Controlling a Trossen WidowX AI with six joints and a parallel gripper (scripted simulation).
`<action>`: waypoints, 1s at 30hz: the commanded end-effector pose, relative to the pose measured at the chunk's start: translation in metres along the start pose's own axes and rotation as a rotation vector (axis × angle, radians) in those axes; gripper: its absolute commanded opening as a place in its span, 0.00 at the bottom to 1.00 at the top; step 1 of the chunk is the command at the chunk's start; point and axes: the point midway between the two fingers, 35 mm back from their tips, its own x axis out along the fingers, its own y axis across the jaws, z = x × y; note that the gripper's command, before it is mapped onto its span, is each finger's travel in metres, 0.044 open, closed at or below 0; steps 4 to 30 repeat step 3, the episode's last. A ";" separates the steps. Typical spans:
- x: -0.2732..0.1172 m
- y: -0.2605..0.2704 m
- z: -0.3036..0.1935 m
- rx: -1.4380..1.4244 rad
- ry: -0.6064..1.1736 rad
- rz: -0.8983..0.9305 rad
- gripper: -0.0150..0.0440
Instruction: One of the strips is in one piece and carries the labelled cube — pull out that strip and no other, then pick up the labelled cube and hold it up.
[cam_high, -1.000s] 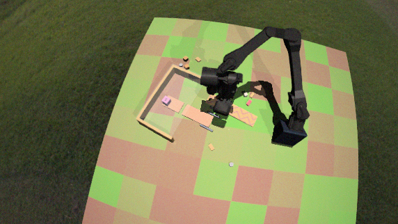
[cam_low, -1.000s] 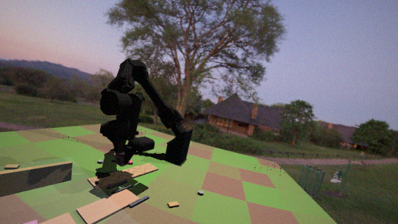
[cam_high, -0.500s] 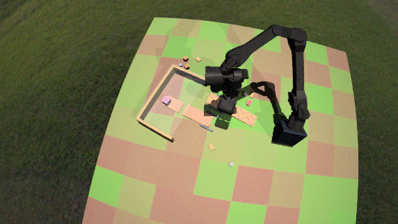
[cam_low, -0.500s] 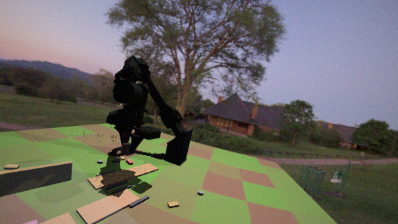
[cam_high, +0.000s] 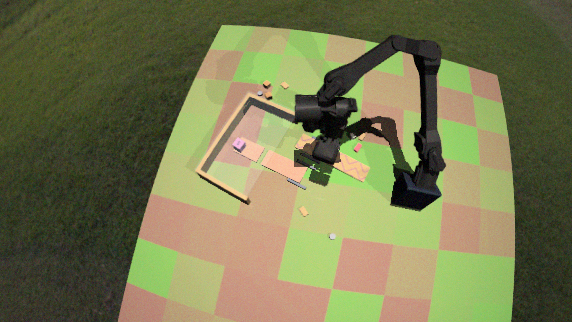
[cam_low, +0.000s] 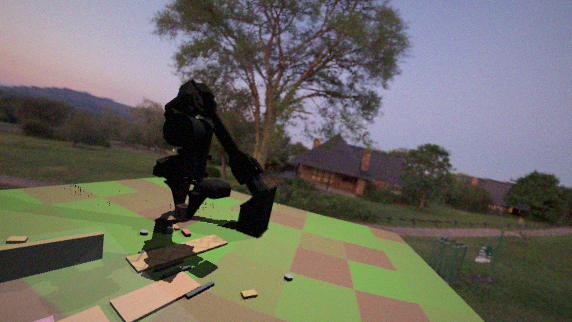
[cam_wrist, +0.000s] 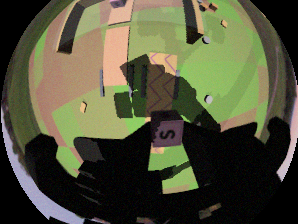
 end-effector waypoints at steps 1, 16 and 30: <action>-0.001 0.000 0.000 0.005 0.000 0.004 0.25; -0.001 0.000 0.000 0.005 0.000 0.004 0.25; -0.001 0.000 0.000 0.005 0.000 0.004 0.25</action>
